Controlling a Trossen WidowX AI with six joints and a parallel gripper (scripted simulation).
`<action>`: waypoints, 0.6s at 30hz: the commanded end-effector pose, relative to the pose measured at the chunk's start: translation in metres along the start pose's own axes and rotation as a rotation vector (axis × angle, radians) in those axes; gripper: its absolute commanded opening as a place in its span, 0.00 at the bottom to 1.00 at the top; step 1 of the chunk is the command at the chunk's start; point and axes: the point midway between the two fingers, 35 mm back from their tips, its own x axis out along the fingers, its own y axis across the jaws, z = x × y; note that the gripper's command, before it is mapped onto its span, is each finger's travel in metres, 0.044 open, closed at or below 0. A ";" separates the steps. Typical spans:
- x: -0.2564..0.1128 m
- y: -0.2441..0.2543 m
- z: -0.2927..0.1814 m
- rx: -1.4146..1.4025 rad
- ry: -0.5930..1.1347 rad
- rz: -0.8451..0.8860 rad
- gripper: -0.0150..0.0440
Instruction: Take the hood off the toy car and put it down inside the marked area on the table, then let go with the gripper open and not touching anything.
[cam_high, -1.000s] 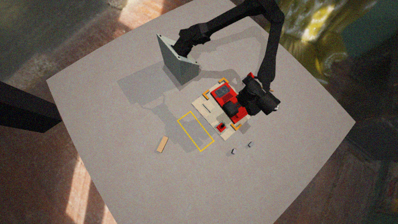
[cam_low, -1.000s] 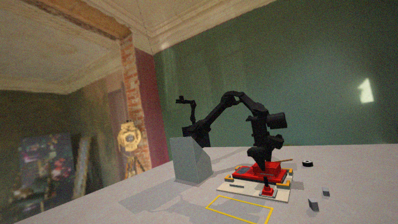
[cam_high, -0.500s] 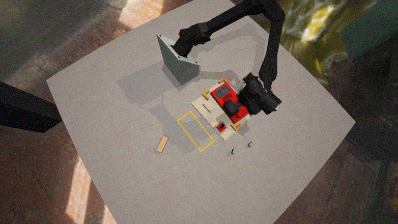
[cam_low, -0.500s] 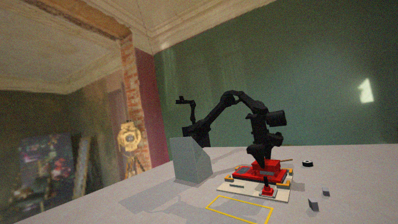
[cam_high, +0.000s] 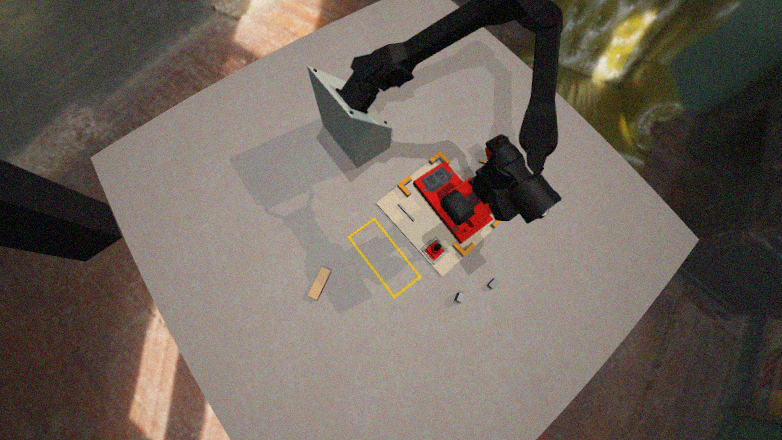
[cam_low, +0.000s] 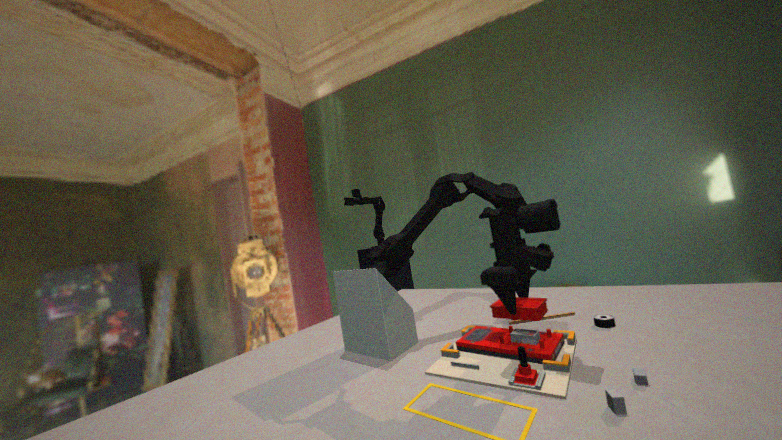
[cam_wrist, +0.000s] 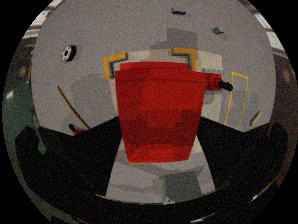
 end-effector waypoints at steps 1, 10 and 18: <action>-0.017 0.002 0.000 -0.008 -0.007 0.001 0.25; -0.012 -0.038 0.008 0.000 -0.012 -0.017 0.25; -0.016 -0.085 0.011 0.001 -0.014 -0.030 0.25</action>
